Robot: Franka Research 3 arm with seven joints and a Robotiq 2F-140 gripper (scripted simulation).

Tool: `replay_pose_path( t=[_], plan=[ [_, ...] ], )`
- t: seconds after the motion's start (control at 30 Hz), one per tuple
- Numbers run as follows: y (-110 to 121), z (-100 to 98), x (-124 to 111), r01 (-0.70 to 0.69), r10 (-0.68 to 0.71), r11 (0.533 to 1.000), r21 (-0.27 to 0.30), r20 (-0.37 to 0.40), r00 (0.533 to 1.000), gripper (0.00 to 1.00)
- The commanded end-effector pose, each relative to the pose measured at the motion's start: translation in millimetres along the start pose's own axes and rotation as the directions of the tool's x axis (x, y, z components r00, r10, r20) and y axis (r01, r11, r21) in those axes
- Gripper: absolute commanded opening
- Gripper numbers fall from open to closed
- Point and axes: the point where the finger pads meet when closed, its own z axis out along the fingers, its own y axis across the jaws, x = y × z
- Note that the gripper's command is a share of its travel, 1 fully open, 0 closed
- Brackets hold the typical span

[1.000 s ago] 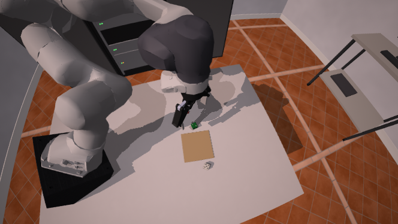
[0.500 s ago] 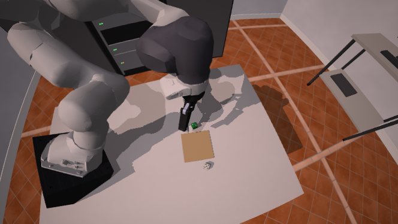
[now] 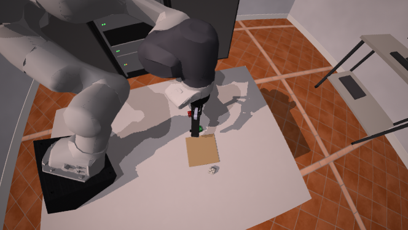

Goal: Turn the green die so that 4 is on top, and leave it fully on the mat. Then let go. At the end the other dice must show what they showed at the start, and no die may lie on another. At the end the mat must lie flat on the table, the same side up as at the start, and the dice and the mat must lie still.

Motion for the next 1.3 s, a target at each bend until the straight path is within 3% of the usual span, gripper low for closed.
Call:
replay_pose_path(
  t=[0.0,0.37,0.87,0.93,1.27],
  plan=[
    [-4.2,-0.1,-4.0,0.171,-0.172,0.985,0.016,0.01,0.985,1.0],
    [-4.7,1.9,-4.1,0.356,-0.356,0.934,0.018,0.007,0.935,1.0],
    [-4.9,6.2,-4.4,0.66,-0.661,0.751,0.02,0.0,0.751,1.0],
    [-4.9,6.2,-4.4,0.66,-0.661,0.751,0.02,0.0,0.751,1.0],
    [-4.4,9.5,-4.8,0.826,-0.826,0.564,0.019,-0.005,0.564,1.0]
  ],
)
